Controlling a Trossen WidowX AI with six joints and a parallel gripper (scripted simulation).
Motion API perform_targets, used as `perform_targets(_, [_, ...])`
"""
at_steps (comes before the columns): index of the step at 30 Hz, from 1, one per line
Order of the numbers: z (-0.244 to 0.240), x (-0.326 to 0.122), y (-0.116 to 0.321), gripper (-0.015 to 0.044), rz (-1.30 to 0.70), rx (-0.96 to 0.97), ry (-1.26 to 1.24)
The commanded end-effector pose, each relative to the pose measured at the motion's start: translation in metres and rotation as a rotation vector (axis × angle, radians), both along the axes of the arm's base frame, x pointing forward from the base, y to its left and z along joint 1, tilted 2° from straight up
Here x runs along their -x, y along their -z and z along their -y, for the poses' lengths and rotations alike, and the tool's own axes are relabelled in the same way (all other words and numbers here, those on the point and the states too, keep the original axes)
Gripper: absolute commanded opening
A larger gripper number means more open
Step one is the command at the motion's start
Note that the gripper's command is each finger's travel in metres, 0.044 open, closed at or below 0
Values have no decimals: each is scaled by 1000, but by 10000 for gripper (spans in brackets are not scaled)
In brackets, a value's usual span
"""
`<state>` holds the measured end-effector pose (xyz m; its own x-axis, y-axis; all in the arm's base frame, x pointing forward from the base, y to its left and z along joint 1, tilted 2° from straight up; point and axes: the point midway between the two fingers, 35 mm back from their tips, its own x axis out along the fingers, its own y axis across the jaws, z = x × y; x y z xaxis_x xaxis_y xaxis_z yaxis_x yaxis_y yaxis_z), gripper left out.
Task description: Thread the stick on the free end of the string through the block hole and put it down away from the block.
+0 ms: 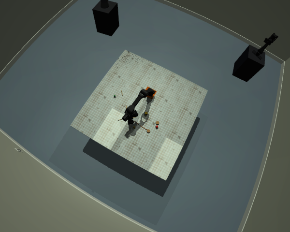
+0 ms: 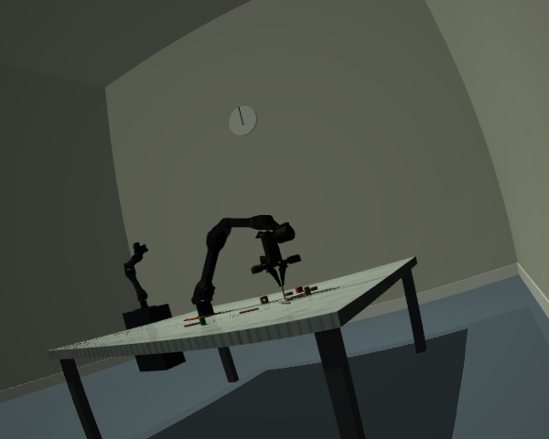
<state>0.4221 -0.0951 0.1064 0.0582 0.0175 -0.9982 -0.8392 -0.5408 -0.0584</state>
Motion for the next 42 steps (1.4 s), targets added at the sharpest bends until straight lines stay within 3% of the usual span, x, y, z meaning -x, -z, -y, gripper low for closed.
perform_targets(1, [6,-2,5,0,-12,2,-2])
perform_targets(42, [8,28,35,0,-16,1,-2])
